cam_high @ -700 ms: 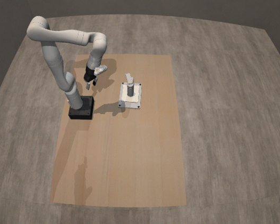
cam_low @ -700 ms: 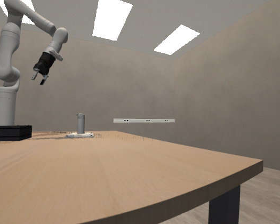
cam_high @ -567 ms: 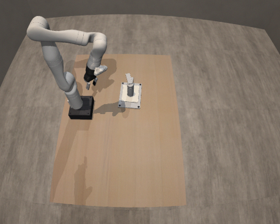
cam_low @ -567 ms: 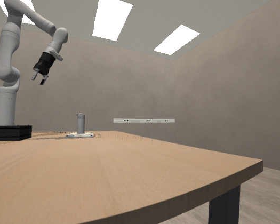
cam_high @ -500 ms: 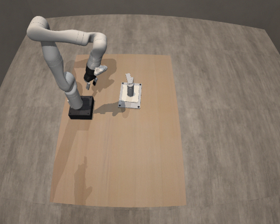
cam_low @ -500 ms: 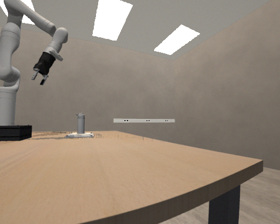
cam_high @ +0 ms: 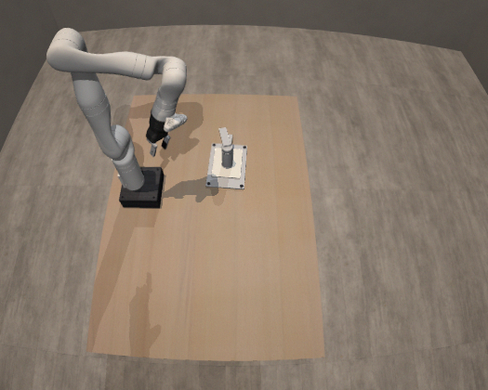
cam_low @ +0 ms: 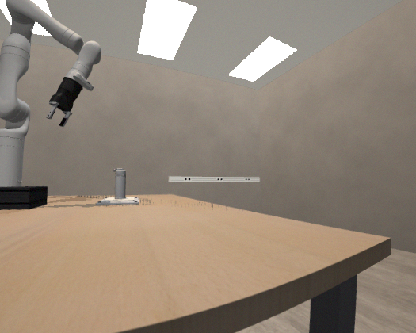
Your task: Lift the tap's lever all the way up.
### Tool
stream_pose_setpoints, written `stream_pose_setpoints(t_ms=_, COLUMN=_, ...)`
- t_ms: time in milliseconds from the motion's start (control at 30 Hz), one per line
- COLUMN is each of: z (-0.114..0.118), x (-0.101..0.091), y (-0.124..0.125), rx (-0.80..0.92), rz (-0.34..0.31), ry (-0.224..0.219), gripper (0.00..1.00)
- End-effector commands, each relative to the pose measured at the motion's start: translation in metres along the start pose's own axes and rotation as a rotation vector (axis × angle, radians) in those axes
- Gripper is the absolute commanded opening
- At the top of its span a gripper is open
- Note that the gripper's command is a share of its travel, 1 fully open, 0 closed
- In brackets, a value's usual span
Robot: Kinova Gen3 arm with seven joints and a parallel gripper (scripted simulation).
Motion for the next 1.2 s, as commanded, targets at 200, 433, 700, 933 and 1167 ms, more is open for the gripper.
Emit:
stream_pose_setpoints(t_ms=200, z=-0.008, x=-0.002, y=0.007, rx=0.022, rz=0.015, ry=0.003, gripper=1.00)
stream_pose_setpoints(t_ms=433, z=-0.021, x=-0.005, y=0.018, rx=0.060, rz=0.038, ry=0.009, gripper=1.00)
stream_pose_setpoints(t_ms=700, z=-0.063, x=-0.012, y=0.042, rx=0.160, rz=0.094, ry=0.038, gripper=1.00)
stream_pose_setpoints(t_ms=933, z=-0.110, x=-0.016, y=0.059, rx=0.258, rz=0.138, ry=0.080, gripper=1.00)
stream_pose_setpoints(t_ms=1167, z=-0.164, x=-0.017, y=0.068, rx=0.357, rz=0.167, ry=0.136, gripper=1.00)
Point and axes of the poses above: the point where the finger pads meet when closed, its own x axis out along the fingers, its own z axis across the jaws, y = z × x, the point moved 1 cm from there along -x, back along the fingers, and after that the axes turned 2 degrees about -x, right-handed, at the moved point
